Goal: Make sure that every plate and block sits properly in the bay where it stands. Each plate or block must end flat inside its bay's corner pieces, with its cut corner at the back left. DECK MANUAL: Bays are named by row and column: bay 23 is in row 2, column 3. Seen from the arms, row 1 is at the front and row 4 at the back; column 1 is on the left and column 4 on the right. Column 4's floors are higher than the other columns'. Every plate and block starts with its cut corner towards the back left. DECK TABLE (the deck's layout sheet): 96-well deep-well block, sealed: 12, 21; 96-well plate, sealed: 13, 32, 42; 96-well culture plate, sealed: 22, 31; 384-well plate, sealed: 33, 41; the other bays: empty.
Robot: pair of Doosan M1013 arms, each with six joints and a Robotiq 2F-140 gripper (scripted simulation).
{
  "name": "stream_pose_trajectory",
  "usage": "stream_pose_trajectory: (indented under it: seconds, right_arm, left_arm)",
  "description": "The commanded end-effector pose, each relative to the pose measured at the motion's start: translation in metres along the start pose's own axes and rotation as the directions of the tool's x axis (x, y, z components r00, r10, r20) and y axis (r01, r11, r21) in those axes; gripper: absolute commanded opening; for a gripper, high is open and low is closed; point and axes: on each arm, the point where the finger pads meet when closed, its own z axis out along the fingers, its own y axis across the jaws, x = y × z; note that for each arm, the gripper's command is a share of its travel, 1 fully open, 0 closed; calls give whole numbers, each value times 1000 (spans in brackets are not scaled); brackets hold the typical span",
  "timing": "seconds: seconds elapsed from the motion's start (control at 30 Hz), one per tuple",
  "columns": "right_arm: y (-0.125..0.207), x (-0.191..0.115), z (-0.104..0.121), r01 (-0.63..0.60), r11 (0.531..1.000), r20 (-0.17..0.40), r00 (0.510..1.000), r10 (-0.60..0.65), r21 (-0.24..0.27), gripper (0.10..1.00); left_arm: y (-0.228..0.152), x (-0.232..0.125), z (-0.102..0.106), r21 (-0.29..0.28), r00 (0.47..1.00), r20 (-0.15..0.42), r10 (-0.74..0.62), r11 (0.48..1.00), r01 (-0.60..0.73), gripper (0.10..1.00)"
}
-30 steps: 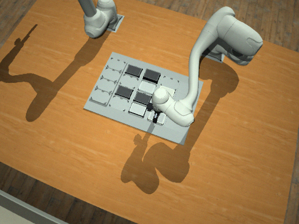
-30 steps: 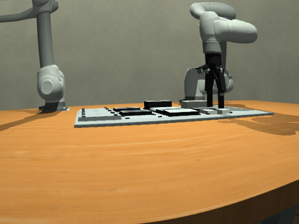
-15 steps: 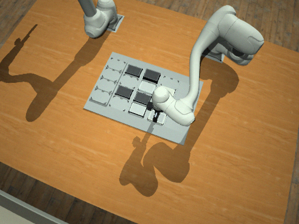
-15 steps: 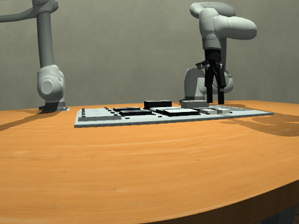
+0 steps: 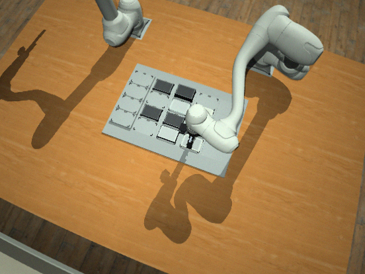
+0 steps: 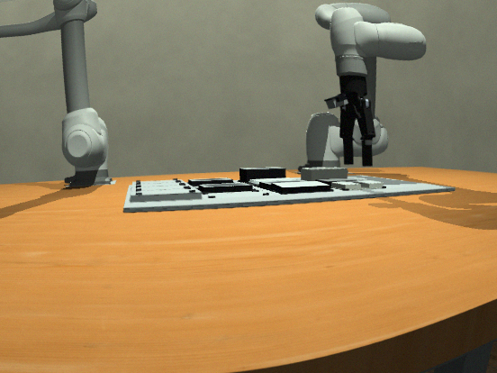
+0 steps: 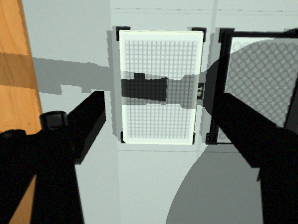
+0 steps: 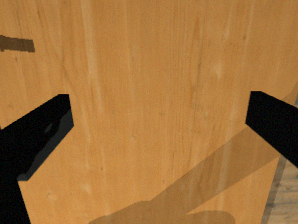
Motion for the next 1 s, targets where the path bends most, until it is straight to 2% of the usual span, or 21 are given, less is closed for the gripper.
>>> stream_pose_trajectory:
  seconds: [0.0,0.33,0.77,0.8,0.97]
  right_arm:
    - [0,0,-1,0,1000,-1,1000,0,0,1000]
    - [0,0,-1,0,1000,-1,1000,0,0,1000]
    - [0,0,-1,0,1000,-1,1000,0,0,1000]
    - [0,0,-1,0,1000,-1,1000,0,0,1000]
    - [0,0,-1,0,1000,-1,1000,0,0,1000]
  left_arm:
    - [-1,0,-4,2,1000,0,0,1000,0,698]
    - [-1,0,-17,2,1000,0,0,1000,0,698]
    - [-1,0,-17,2,1000,0,0,1000,0,698]
    - [0,4,-16,2,999,0,-33,999,33,998]
    - [0,24,-15,2,980,-1,-199,980,199,998]
